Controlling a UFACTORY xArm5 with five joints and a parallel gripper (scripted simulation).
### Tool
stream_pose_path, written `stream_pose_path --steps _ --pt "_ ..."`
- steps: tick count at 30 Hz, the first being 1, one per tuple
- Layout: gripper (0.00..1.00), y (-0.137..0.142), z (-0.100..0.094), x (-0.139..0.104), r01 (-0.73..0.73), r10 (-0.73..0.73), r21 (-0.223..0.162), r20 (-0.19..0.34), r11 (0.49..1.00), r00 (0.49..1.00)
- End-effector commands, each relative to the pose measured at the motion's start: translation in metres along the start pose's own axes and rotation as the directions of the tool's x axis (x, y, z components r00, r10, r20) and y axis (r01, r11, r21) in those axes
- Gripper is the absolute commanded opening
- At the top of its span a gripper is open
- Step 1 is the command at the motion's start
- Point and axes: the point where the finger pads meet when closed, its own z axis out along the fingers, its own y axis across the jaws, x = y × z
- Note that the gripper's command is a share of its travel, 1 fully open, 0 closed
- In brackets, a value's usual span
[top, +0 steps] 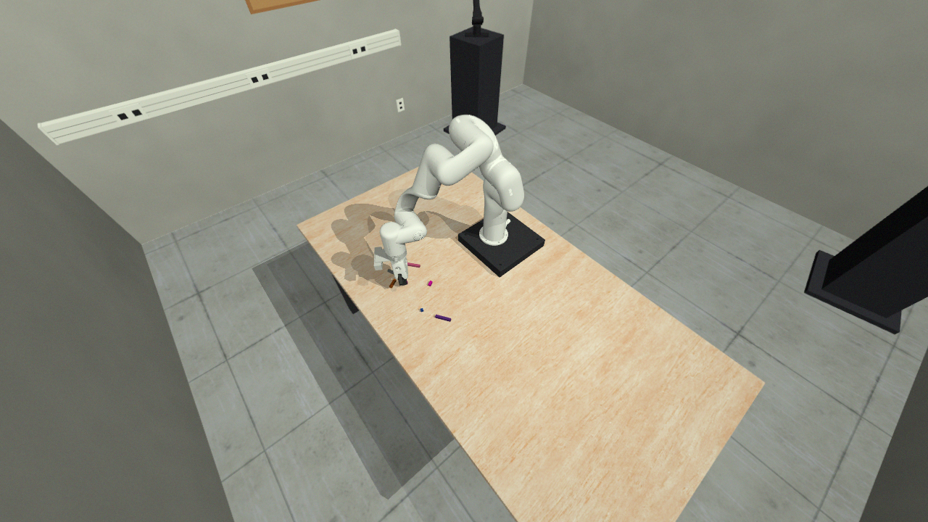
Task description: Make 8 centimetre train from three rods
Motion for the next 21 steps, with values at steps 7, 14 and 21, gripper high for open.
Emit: stream_pose_path --steps 7,14,21 --pt "0.24 -0.001 0.000 0.001 0.000 0.000 0.001 -0.003 1.000 1.000" --pt "0.24 -0.001 0.003 0.001 0.000 0.000 0.001 -0.003 1.000 1.000" --pt "0.24 -0.001 0.009 0.001 0.000 0.000 0.001 -0.003 1.000 1.000"
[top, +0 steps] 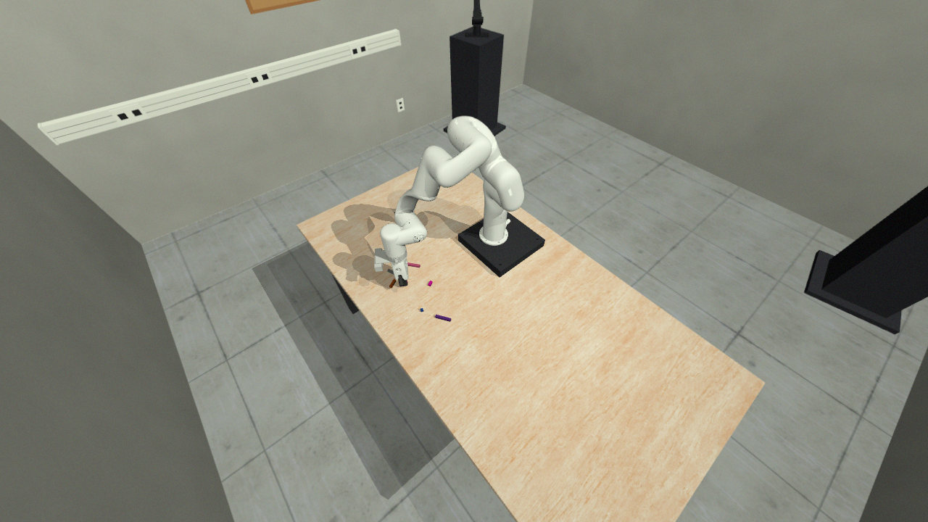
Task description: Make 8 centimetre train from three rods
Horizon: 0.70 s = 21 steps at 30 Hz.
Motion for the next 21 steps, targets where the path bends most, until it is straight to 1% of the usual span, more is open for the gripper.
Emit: stream_pose_path --steps 1,21 --pt "0.24 -0.0005 0.0027 0.0013 0.000 0.000 0.001 -0.003 1.000 1.000" --pt "0.24 -0.0005 0.0056 0.0013 0.000 0.000 0.001 -0.003 1.000 1.000"
